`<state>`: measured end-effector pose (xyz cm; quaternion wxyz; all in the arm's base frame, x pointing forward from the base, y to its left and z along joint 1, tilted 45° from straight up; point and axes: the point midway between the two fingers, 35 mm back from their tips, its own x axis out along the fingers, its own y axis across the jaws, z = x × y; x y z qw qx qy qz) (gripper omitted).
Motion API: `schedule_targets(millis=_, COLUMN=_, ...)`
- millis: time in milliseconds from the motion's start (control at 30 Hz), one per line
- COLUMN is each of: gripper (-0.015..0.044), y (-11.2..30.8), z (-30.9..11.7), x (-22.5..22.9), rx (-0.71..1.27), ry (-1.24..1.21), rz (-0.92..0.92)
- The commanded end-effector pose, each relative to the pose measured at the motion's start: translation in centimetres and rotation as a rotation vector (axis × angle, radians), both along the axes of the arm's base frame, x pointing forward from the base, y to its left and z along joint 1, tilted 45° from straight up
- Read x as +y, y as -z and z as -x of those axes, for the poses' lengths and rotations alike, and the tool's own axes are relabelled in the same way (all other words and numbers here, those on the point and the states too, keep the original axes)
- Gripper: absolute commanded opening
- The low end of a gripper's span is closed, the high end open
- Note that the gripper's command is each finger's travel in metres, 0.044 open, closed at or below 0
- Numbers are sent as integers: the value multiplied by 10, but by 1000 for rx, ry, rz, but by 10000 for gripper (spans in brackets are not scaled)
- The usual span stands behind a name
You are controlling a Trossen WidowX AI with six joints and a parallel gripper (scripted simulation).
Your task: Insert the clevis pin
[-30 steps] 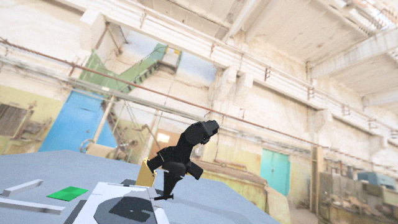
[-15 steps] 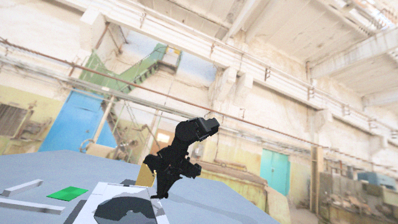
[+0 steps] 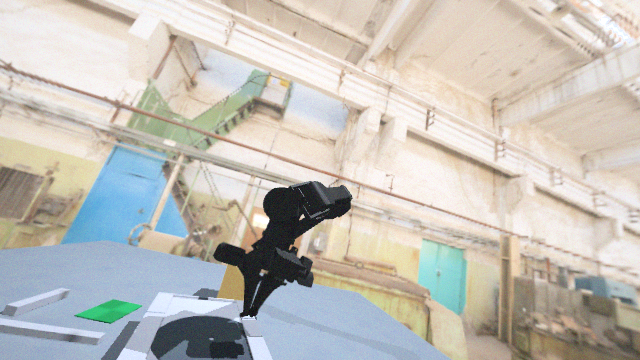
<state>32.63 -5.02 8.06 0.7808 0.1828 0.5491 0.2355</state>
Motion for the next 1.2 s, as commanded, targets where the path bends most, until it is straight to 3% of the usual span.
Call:
schedule_targets(millis=0, gripper=0, y=4, z=-1, x=-5, rx=105, ry=113, rz=-62)
schedule_targets(millis=1167, gripper=0, y=29, z=-8, x=-46, rx=875, ry=941, rz=-423)
